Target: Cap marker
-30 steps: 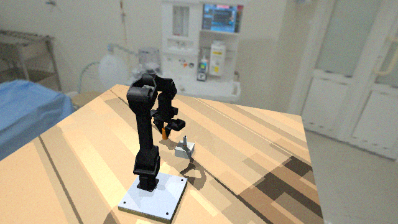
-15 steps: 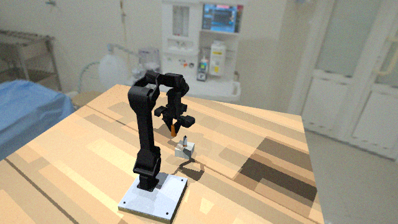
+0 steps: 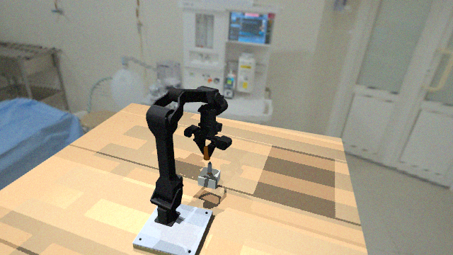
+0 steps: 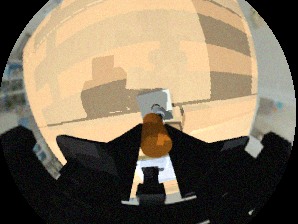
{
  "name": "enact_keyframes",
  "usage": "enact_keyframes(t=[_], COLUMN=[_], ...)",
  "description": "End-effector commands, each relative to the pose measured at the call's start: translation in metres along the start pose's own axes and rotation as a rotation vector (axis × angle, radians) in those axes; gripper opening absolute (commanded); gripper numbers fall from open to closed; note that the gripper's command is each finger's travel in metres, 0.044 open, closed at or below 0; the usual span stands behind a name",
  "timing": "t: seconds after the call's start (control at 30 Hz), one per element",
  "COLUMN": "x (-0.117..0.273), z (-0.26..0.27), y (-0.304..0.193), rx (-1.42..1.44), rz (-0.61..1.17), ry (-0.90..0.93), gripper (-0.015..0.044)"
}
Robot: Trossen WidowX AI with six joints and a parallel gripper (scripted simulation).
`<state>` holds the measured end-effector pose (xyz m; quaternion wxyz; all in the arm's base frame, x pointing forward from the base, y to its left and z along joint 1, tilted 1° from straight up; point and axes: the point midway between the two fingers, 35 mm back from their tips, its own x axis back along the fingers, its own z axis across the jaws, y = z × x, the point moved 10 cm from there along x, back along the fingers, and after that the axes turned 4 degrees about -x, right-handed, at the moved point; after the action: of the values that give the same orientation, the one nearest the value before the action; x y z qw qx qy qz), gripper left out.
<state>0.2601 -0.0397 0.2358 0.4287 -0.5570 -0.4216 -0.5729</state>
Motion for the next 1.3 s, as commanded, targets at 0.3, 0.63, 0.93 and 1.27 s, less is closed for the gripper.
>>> enact_keyframes(t=[0.3, 0.63, 0.93, 1.27], x=[0.003, -0.008, -0.023, -0.039], z=[-0.014, -0.014, -0.014, -0.014], y=[0.003, 0.004, 0.004, 0.004], rx=[0.005, 0.005, 0.005, 0.005], rz=[-0.002, -0.002, -0.002, -0.002], ry=[-0.002, -0.002, -0.002, -0.002], gripper=[0.0000, 0.0000, 0.0000, 0.0000])
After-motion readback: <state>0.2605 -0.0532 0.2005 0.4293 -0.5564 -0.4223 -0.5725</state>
